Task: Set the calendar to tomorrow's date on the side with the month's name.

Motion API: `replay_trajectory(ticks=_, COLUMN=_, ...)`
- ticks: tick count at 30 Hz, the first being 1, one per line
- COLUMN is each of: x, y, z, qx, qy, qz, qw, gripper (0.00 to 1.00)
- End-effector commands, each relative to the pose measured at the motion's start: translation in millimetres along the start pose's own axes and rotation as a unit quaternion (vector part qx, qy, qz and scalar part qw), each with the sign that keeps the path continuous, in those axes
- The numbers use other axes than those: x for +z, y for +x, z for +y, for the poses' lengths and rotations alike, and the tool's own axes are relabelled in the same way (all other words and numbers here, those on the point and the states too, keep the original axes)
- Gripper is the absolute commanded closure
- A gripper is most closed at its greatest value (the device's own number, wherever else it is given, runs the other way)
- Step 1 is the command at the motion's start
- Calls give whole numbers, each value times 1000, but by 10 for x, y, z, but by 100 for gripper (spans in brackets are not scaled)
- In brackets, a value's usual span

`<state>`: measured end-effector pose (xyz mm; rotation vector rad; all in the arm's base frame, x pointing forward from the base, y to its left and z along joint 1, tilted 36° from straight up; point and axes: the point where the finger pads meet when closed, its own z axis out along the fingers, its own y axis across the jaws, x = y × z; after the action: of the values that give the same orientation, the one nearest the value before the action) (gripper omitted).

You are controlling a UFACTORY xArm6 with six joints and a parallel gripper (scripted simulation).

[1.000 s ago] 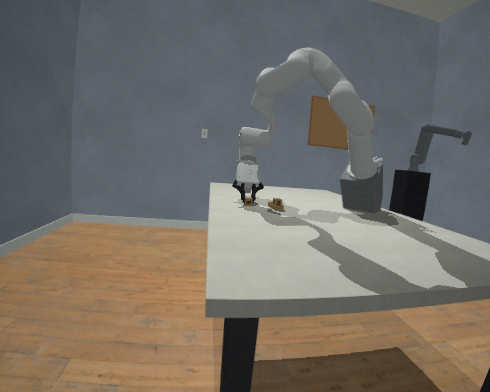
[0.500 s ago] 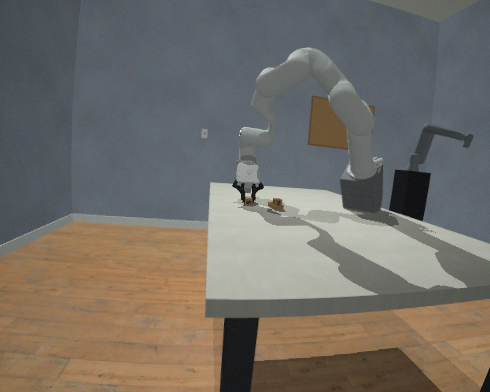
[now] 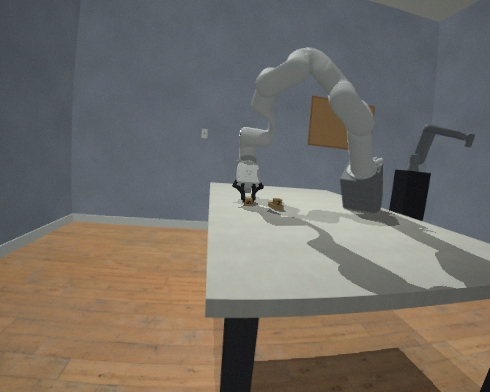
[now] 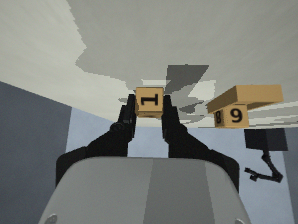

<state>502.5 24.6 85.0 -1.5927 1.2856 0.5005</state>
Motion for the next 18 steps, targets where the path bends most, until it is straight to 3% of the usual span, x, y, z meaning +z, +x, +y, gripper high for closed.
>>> replay_trajectory(ticks=1, x=-10, y=-2, z=-12, qx=-1, qy=1, qz=1, qw=1000, gripper=73)
replay_trajectory(ticks=10, x=-10, y=-2, z=-12, qx=-1, qy=1, qz=1, qw=1000, gripper=73)
replay_trajectory(ticks=11, x=-10, y=-2, z=-12, qx=-1, qy=1, qz=1, qw=1000, gripper=69)
replay_trajectory(ticks=18, x=-10, y=-2, z=-12, qx=-1, qy=1, qz=1, qw=1000, gripper=65)
